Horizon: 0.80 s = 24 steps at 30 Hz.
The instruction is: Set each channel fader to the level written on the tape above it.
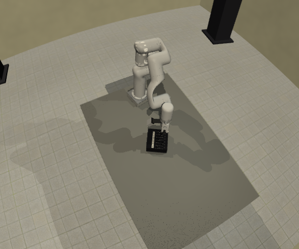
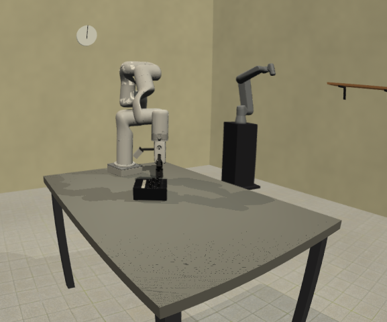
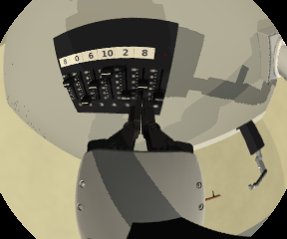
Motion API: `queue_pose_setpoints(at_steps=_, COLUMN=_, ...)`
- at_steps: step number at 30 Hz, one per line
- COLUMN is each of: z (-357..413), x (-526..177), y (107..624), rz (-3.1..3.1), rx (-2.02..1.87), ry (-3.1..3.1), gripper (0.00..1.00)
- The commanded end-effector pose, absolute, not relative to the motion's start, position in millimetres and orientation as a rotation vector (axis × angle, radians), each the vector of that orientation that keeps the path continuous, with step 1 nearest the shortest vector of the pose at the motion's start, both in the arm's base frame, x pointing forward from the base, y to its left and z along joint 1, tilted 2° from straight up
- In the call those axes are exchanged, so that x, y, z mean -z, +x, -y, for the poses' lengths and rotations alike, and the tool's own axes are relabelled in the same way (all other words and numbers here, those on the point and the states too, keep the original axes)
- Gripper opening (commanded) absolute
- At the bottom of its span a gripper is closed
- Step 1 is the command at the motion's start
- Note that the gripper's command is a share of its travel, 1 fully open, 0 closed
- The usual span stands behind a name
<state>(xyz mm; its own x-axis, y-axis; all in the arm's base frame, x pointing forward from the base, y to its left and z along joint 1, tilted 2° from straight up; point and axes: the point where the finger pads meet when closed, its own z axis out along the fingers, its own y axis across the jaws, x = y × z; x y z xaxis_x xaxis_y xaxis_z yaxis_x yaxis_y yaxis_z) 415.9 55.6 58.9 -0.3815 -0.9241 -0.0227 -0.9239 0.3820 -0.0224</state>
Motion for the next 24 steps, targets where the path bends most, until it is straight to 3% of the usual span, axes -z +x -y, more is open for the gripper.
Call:
queue_pose_setpoints(at_steps=1, z=-55.7, x=-60.2, y=417.3, rz=-2.582, rx=0.012, ry=-1.727, gripper=0.00)
queue_pose_setpoints(at_steps=24, z=-55.9, x=-49.3, y=417.7, rz=-2.582, rx=0.012, ry=-1.727, gripper=0.00)
